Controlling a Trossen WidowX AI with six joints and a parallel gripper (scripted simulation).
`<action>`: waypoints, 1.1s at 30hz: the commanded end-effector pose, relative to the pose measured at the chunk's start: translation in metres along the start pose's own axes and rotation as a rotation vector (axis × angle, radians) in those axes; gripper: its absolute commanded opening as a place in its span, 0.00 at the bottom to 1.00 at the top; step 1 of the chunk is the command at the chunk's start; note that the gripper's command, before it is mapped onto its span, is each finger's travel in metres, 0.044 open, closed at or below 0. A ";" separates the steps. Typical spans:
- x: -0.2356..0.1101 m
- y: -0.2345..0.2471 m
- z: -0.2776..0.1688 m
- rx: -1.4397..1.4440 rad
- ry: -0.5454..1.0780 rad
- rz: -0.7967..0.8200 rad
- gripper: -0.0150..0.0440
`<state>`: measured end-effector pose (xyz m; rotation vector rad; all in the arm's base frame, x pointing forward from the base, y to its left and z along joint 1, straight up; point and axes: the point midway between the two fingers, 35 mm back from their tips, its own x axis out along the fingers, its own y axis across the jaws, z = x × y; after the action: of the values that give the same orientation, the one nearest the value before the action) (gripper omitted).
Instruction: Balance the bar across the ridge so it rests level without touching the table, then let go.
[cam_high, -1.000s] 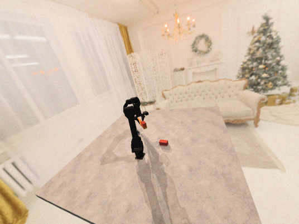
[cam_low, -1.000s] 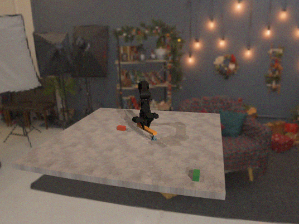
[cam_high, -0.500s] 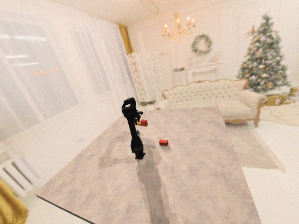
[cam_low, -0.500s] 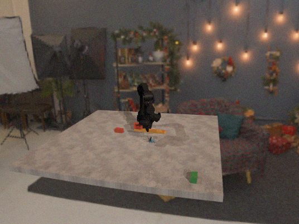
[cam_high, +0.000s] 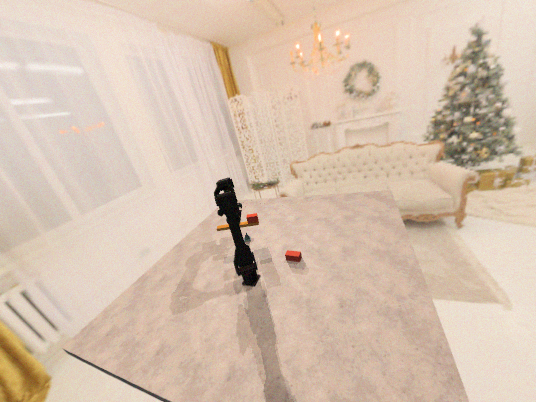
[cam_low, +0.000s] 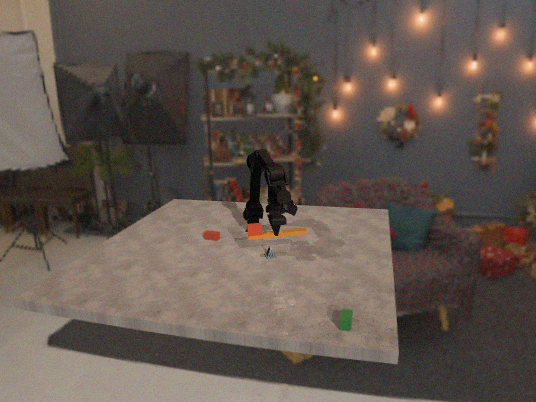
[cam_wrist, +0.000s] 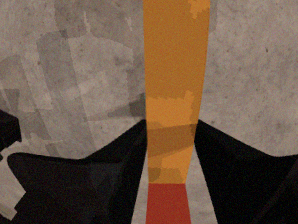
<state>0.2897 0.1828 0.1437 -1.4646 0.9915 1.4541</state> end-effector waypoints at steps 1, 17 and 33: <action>-0.001 0.004 0.004 -0.052 0.003 -0.008 0.25; 0.021 0.005 0.004 -0.053 0.003 -0.008 0.25; 0.042 0.008 0.004 -0.054 0.003 -0.008 0.25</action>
<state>0.2811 0.1843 0.1027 -1.5004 0.9591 1.4853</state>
